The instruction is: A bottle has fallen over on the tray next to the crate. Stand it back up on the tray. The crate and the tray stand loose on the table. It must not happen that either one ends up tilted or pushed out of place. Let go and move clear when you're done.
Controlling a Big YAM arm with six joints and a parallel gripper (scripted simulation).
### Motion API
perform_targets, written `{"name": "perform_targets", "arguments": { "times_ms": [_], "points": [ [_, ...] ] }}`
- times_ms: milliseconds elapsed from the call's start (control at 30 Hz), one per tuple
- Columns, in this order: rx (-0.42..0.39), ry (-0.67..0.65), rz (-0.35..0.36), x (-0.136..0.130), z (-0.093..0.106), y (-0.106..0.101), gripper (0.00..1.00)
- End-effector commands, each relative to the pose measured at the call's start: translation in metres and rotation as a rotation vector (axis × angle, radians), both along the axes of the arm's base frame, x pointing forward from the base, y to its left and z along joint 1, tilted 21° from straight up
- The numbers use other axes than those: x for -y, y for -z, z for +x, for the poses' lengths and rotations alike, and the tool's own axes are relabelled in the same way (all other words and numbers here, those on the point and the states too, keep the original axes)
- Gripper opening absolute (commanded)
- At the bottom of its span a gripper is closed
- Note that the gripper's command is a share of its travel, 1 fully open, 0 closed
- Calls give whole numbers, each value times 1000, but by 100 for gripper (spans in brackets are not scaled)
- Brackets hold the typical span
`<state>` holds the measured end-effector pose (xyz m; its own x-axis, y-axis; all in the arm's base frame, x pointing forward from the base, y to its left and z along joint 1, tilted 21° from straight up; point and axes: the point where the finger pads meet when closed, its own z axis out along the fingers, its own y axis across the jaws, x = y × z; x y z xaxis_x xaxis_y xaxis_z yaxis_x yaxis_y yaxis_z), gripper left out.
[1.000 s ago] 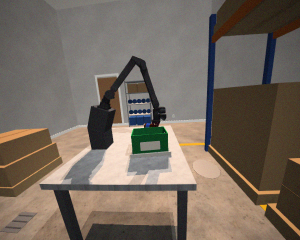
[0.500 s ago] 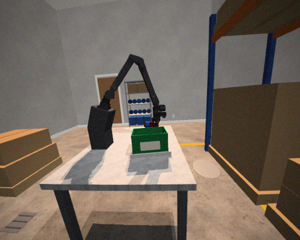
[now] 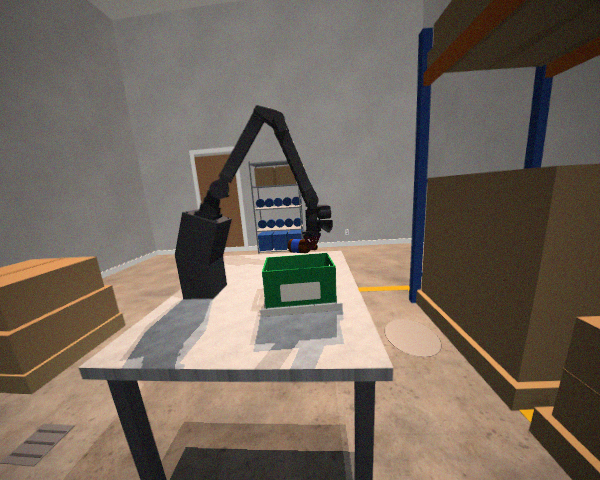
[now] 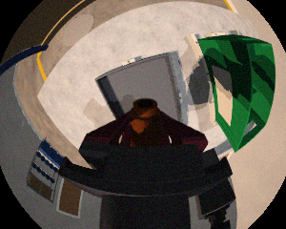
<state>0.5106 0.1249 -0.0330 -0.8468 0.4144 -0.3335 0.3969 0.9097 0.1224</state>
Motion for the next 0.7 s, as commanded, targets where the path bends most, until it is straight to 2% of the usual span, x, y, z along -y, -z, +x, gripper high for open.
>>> {"name": "perform_targets", "arguments": {
  "times_ms": [0,667],
  "points": [
    [23,-6,11,-9,0,-24,0],
    [19,-5,10,-8,-8,-38,0]
  ]
}}
